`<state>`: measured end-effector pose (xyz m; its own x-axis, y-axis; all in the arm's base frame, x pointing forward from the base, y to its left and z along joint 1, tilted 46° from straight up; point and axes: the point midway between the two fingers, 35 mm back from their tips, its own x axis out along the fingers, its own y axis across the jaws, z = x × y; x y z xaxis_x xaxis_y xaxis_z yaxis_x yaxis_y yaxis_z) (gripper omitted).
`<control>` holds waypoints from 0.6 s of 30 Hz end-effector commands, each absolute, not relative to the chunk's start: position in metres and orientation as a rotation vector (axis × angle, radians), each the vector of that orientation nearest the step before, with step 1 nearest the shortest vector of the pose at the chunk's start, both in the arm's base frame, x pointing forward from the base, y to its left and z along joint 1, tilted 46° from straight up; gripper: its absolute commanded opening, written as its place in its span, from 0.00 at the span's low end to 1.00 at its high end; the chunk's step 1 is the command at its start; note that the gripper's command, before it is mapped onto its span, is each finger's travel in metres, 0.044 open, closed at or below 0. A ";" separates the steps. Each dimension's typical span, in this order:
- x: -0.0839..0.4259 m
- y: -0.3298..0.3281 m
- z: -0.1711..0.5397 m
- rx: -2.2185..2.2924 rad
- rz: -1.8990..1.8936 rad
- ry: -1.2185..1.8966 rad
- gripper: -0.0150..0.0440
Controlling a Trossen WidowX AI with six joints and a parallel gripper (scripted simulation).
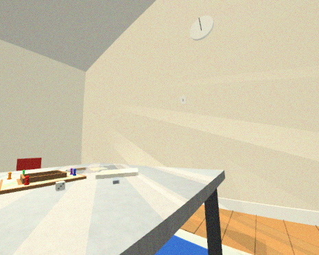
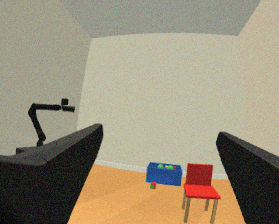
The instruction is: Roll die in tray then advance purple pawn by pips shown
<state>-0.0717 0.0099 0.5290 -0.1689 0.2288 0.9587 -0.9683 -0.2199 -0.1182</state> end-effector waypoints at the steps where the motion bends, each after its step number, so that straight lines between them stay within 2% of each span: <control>1: -0.069 0.011 0.530 1.089 1.566 -1.016 0.89; 5: -0.020 0.039 0.545 1.017 1.388 -0.929 0.72; 11: 0.080 0.076 0.551 0.873 1.094 -0.754 0.72; 18: 0.200 0.092 0.526 0.717 0.809 -0.518 0.72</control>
<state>0.1558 0.0894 0.5370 0.4865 0.4583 0.7438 -0.8636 0.3808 0.3303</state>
